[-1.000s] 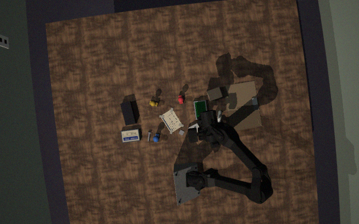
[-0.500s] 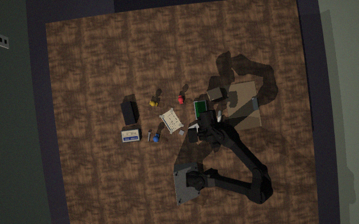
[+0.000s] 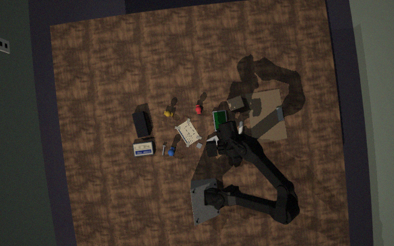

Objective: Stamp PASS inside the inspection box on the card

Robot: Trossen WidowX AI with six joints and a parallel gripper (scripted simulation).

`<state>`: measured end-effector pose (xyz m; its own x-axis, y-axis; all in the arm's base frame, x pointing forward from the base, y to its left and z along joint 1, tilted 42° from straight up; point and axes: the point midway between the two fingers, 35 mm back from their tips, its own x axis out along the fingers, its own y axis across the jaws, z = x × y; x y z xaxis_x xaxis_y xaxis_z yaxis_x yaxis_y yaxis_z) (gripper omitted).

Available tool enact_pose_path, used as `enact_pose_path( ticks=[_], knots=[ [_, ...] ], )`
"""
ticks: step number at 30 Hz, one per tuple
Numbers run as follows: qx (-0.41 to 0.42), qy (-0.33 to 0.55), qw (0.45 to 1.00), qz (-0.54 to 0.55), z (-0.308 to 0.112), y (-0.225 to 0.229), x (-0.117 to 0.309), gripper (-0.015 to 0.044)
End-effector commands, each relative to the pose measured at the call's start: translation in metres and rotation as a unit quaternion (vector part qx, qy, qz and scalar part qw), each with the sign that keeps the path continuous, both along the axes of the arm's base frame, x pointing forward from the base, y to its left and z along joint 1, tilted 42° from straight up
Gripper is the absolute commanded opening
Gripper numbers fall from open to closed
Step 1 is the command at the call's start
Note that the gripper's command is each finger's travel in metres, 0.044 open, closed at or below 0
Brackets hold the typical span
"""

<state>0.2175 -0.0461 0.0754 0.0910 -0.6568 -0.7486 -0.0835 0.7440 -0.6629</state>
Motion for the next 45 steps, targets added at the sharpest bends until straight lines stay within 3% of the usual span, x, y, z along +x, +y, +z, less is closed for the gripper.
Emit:
enact_pose_path(
  ticks=[1, 45],
  knots=[
    [0.003, -0.004, 1.000, -0.002, 0.003, 0.002, 0.001, 0.0000],
    [0.001, -0.004, 1.000, -0.002, 0.019, 0.016, -0.002, 0.0000]
  ],
)
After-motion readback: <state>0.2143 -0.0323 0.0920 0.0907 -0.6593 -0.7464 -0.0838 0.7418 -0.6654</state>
